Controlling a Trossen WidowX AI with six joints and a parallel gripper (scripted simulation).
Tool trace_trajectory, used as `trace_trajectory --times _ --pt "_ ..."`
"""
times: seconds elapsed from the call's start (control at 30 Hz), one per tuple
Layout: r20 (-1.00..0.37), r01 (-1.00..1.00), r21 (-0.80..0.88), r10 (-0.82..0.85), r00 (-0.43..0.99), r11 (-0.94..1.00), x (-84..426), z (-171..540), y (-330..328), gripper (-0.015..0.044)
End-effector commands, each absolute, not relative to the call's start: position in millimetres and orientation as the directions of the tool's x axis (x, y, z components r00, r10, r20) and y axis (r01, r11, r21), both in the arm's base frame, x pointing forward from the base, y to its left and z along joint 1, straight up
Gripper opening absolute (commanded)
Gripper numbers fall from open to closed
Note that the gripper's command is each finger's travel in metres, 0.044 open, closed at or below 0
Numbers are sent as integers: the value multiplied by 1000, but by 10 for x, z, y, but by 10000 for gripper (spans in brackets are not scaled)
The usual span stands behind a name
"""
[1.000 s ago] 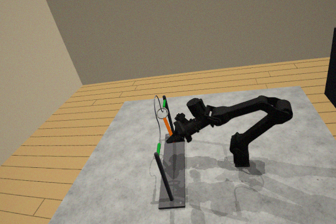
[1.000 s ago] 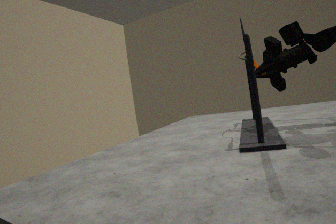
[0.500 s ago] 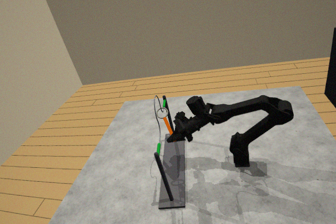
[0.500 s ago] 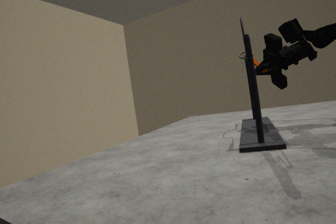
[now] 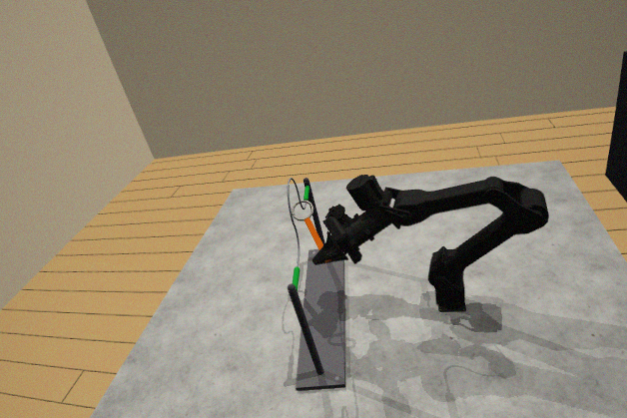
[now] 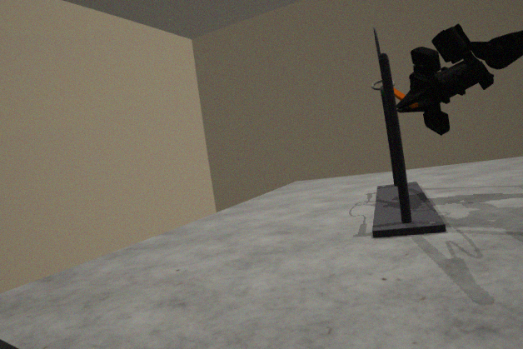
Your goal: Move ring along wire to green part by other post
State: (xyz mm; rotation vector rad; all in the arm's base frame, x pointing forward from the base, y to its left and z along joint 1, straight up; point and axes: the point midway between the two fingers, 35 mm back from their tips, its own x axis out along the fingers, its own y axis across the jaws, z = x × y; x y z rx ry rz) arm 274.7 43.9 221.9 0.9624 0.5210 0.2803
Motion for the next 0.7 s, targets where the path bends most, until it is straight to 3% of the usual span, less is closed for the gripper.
trace_trajectory --times 0.0,0.67 --pt "-283 -10 846 465 839 533 2724 2327 450 -150" --pt "-273 22 920 600 752 390 2565 2619 481 -150"
